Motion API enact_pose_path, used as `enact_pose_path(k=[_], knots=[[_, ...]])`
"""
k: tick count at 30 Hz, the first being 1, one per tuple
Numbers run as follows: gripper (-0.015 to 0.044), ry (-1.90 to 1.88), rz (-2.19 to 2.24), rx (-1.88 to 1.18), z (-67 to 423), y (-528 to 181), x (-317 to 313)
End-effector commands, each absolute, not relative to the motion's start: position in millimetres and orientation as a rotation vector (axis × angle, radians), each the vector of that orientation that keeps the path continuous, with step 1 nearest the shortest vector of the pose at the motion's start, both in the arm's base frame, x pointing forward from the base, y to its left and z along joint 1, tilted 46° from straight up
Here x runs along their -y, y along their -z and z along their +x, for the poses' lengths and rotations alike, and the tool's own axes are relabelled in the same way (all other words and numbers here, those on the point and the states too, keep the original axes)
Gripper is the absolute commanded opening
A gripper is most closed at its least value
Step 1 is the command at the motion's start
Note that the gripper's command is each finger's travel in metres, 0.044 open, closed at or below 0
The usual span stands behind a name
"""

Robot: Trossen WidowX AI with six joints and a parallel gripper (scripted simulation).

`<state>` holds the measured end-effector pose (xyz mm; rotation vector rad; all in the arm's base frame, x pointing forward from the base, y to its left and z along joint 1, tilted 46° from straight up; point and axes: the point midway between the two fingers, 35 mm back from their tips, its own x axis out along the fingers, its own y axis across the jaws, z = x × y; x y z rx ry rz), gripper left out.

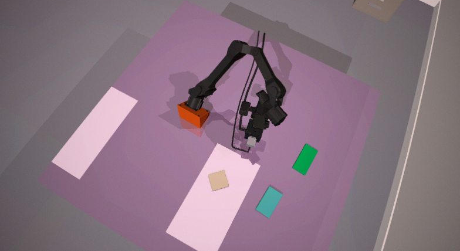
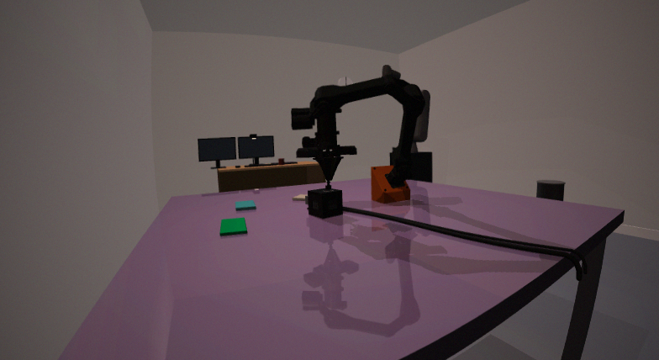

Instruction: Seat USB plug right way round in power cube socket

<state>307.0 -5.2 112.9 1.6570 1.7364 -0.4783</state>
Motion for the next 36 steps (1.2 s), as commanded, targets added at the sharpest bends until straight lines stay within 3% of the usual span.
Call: enact_pose_path(k=[1,36], knots=[[0.0000,0.477,1.662,-1.735,307.5,-113.0,4.6],[0.0000,0.476,1.662,-1.735,307.6,-110.1,1.5]])
